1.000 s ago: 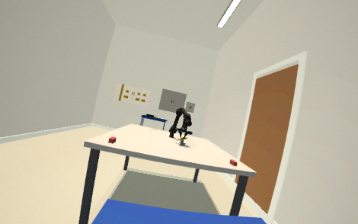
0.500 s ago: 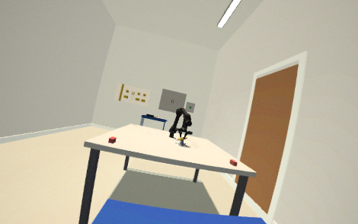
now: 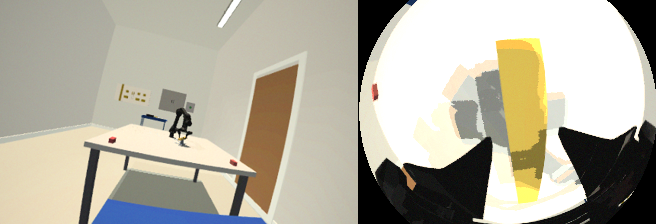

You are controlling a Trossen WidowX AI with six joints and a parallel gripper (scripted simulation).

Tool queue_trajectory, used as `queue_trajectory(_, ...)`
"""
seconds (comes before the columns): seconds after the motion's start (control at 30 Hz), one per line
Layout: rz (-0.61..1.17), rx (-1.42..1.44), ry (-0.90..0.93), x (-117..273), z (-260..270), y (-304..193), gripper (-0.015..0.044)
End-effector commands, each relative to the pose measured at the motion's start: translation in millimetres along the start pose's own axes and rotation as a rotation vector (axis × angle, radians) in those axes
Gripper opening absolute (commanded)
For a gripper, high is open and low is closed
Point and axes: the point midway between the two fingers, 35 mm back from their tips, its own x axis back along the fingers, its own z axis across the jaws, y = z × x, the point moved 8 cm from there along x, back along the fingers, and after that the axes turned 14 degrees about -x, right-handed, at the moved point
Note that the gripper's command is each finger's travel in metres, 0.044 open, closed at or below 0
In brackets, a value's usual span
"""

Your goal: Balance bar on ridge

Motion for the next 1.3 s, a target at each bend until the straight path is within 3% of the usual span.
queue_trajectory(0.0, 0.000, 0.000, -0.001, -0.1, -0.1, 0.0, 0.0421)
queue_trajectory(0.17, -0.001, 0.000, 0.000, 7.1, 1.0, 0.7, 0.0440)
queue_trajectory(0.47, -0.006, 0.000, 0.009, 98.0, -0.2, -0.3, 0.0440)
queue_trajectory(1.27, -0.006, 0.000, 0.009, 99.7, -0.5, -0.5, 0.0440)
